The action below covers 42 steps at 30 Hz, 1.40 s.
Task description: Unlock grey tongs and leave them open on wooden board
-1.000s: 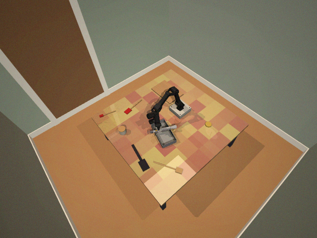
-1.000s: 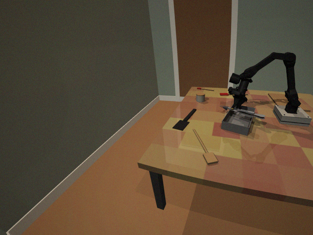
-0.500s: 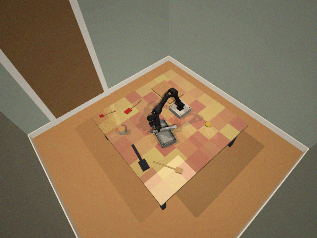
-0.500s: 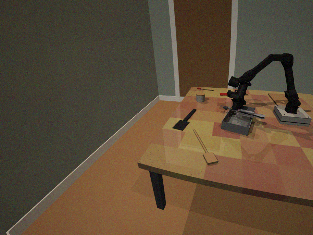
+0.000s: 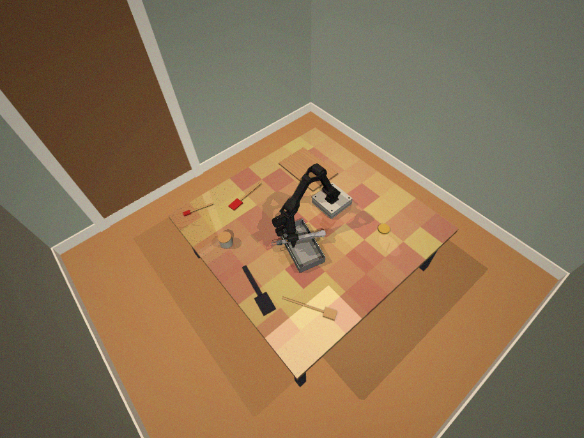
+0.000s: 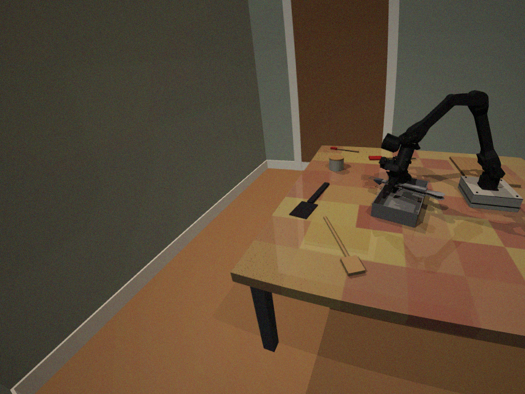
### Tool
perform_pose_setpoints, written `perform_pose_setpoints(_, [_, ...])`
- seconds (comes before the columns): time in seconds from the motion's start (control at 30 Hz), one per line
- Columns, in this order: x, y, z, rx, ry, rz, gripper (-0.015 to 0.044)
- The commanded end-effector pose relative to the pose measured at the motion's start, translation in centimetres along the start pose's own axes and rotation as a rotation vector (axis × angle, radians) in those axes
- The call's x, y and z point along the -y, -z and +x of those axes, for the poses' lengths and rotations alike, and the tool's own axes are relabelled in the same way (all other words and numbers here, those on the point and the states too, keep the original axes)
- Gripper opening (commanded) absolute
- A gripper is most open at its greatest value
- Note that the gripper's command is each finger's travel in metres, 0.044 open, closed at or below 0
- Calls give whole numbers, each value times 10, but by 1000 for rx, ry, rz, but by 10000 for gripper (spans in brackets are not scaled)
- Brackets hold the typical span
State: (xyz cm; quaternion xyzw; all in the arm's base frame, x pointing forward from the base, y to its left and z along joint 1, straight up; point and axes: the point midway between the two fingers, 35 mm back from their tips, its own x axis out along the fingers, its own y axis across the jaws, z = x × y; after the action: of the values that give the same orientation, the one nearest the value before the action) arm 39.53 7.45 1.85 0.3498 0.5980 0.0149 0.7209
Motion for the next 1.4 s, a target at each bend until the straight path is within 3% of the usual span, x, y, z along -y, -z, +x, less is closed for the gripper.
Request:
perform_pose_setpoints(0.0, [3,2,7,-6,8,8,260])
perform_pose_setpoints(0.13, [3,2,7,-6,8,8,260])
perform_pose_setpoints(0.33, [1,2,4,-4,2,1,103])
perform_pose_setpoints(0.67, [1,2,4,-4,2,1,36])
perform_pose_setpoints(0.9, [-4,1,-3,-4,3,2,-148])
perform_pose_setpoints(1.1, [-37,0,-59,-6,8,7,-150])
perform_pose_setpoints(1.37, [-38,1,-62,-6,8,8,-150])
